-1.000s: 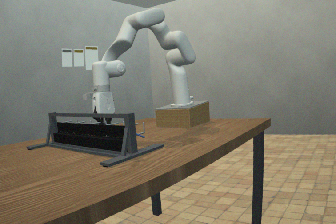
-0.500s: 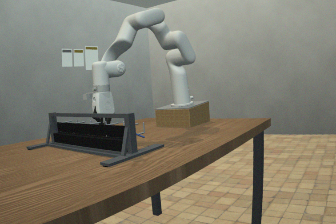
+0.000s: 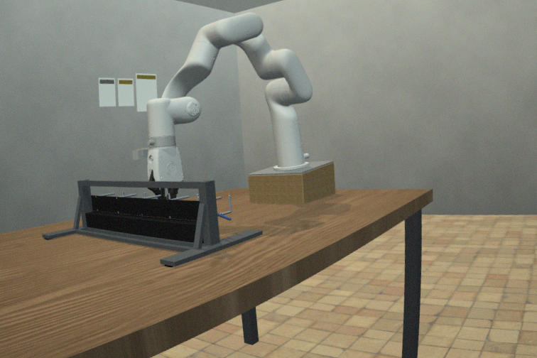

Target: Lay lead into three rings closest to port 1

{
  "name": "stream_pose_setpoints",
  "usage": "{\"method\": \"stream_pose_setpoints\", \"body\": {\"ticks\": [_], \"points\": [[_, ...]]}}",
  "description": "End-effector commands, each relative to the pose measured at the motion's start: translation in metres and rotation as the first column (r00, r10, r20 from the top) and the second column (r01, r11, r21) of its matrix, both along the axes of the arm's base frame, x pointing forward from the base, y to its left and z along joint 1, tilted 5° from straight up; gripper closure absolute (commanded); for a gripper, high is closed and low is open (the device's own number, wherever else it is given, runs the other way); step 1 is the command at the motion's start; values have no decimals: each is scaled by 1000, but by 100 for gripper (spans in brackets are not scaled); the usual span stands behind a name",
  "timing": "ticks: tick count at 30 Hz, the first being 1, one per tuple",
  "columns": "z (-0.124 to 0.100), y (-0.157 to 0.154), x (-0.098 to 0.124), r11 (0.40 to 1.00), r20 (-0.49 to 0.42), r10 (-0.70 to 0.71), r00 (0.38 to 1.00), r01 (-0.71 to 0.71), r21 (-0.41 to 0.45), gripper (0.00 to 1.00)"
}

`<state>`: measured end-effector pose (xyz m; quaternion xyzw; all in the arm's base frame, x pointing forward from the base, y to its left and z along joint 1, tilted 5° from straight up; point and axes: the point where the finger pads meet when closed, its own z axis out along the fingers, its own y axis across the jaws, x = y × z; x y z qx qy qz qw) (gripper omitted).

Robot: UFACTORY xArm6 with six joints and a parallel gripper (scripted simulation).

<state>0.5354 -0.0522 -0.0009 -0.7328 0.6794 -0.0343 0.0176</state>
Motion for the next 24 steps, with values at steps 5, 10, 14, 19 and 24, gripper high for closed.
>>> {"method": "stream_pose_setpoints", "body": {"ticks": [5, 10, 14, 19, 24], "points": [[0, 0, 2, 1000, 5, 0, 1000, 0, 0, 67], [-2, 0, 2, 1000, 5, 0, 1000, 0, 0, 67], [-4, 0, 2, 1000, 5, 0, 1000, 0, 0, 67], [-6, 0, 2, 1000, 5, 0, 1000, 0, 0, 67], [-9, 0, 2, 1000, 5, 0, 1000, 0, 0, 67]]}}
